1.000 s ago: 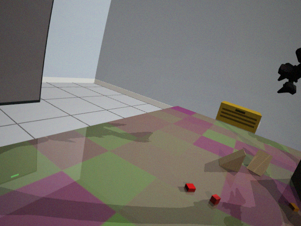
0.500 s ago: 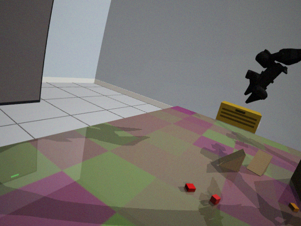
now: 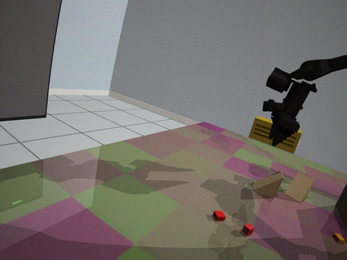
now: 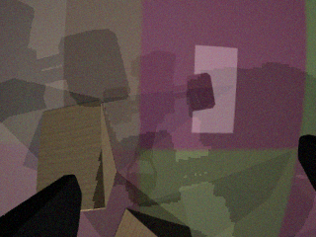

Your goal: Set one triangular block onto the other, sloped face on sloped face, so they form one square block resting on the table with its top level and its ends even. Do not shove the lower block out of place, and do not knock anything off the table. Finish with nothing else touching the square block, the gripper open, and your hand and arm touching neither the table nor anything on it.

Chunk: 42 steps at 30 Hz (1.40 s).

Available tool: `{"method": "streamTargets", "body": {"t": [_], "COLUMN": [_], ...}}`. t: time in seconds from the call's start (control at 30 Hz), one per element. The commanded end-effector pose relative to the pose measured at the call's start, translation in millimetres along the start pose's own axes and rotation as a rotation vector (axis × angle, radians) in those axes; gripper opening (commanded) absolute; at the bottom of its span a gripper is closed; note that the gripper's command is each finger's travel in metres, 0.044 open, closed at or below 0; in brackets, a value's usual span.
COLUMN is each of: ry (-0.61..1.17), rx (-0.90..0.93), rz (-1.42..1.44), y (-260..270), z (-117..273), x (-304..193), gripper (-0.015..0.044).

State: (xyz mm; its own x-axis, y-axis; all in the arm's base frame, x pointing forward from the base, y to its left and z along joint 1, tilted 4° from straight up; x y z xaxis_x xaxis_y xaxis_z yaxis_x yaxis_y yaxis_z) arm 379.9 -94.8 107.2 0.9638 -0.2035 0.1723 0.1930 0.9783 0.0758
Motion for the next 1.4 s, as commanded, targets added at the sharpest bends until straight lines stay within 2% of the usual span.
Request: {"method": "streamTargets", "body": {"t": [0.0, 0.1, 0.33, 1.37], "ry": [0.121, 0.156, 0.156, 0.156], "rx": [0.006, 0.002, 0.002, 0.003], "rz": [0.004, 0.010, 0.010, 0.010], "y": [55, 71, 71, 76], "z": [-21, -27, -28, -78], "x": [-22, -30, -30, -39], "gripper": [0.0440, 0.0440, 0.0440, 0.0440]}}
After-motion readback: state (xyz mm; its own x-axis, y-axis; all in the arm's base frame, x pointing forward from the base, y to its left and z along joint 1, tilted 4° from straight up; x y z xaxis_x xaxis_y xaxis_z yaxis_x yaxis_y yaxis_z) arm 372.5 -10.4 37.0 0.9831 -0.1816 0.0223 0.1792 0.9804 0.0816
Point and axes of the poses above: the point midway between the two fingers, 35 mm back from their tips, its own z axis back along the fingers, its own y axis across the jaws, x = y × z, the point moved 4 cm from there along z, back along the fingers, and after that the axes turned 13 degrees about -z, right-handed, at the moved point
